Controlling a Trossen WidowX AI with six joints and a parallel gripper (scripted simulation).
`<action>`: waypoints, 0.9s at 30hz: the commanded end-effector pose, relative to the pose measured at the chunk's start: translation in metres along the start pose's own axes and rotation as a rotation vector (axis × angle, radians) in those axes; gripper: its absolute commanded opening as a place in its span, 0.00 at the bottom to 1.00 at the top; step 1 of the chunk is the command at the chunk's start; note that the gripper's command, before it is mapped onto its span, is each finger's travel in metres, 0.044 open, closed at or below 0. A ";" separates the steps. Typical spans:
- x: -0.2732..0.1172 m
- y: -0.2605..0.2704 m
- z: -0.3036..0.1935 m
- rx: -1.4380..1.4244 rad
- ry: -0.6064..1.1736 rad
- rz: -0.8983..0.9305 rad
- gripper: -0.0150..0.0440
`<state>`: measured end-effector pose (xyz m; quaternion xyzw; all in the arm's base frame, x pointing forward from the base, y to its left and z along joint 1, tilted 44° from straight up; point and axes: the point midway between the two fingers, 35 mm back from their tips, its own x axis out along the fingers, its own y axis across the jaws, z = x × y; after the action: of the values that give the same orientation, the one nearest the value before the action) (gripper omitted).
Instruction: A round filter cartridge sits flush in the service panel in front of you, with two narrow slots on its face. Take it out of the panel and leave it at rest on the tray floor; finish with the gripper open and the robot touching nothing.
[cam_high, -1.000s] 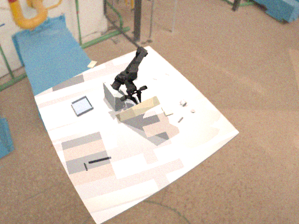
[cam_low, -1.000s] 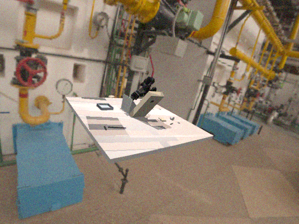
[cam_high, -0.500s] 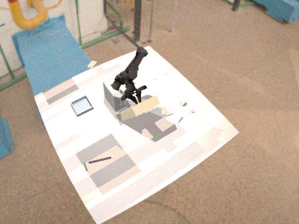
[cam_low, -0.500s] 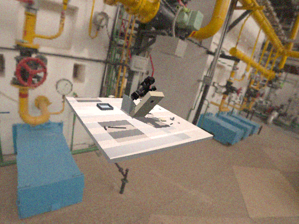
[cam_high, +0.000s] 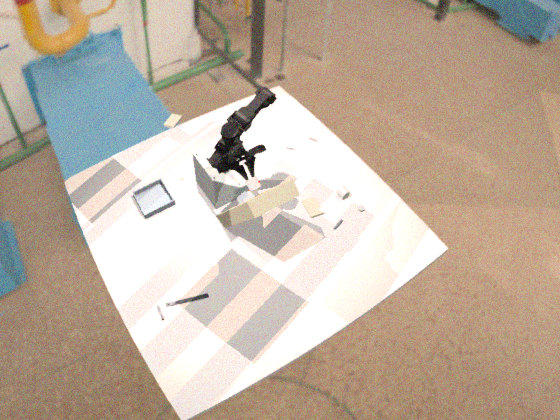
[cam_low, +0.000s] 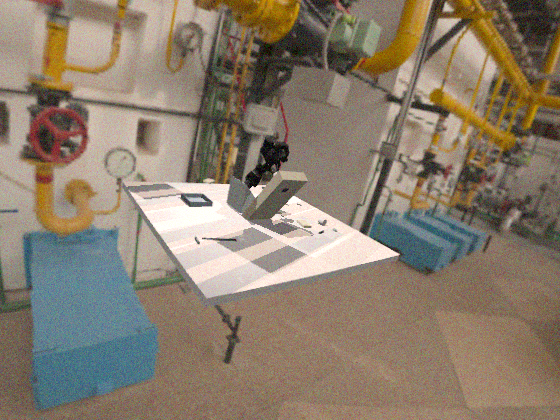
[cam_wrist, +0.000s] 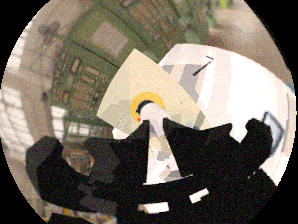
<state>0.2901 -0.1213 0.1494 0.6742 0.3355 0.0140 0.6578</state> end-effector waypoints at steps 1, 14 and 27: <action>-0.006 0.006 -0.001 -0.024 -0.004 0.013 0.25; -0.001 -0.020 -0.022 -0.024 -0.004 0.013 0.25; 0.005 -0.052 -0.050 -0.023 -0.004 0.012 0.25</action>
<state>0.2511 -0.0834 0.1091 0.6725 0.3335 0.0166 0.6605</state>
